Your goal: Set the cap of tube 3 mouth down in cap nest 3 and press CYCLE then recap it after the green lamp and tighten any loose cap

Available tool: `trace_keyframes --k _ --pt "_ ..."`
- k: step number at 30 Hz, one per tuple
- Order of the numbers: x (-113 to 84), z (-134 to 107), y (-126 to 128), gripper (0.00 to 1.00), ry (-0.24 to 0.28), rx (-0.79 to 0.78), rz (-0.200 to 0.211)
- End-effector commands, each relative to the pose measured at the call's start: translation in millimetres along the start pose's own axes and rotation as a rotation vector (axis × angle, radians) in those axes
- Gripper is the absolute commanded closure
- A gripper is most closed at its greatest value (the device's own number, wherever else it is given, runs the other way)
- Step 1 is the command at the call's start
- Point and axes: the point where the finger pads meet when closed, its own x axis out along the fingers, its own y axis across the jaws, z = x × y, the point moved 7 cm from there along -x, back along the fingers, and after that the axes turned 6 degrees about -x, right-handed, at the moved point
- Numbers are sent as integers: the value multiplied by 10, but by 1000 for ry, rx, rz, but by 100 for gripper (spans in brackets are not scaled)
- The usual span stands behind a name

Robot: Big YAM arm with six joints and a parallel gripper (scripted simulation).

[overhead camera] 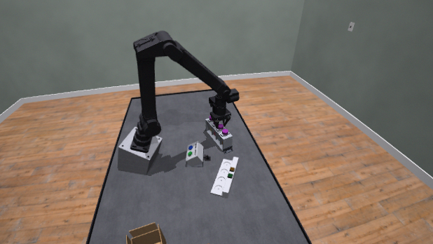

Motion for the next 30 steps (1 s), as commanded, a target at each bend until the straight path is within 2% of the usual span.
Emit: trace_keyframes --k 1,3,4,6,7,8,9,10,11,12,13,14,15,16,17,18,19,20,21,23,24,25,26,27,30 --pt "65 -65 14 51 12 280 1" --pt "65 -65 17 51 13 367 2" --pt "-52 -43 -84 51 4 382 -24" --pt "-52 -43 -84 51 4 382 -24" --pt "65 -64 17 51 15 482 4" --pt "65 -64 18 51 14 550 2" --pt "-53 -43 -84 51 2 549 -24" --pt "65 -64 17 51 14 632 2" --pt "-53 -43 -85 51 1 632 -24" --pt "65 -65 17 51 14 715 1" --pt "-53 -43 -85 51 0 715 -24" --pt "65 -65 17 51 14 797 0" --pt "-53 -43 -85 51 -1 799 -25" --pt "65 -65 17 51 14 880 0" --pt "-53 -43 -85 51 -2 882 -25" --pt "65 -65 17 51 14 963 -1" --pt "-53 -43 -85 51 -3 965 -25" --pt "65 -65 17 51 14 1046 -2" --pt "-53 -43 -85 51 -4 1049 -25" --pt "-53 -43 -85 51 -4 1049 -25" --pt "65 -64 16 51 15 1149 -2" --pt "65 -64 17 51 15 1223 -3" --pt "-53 -43 -85 51 -6 1215 -25" --pt "65 -65 17 51 15 1304 -3" --pt "65 -64 16 51 15 1399 -4"
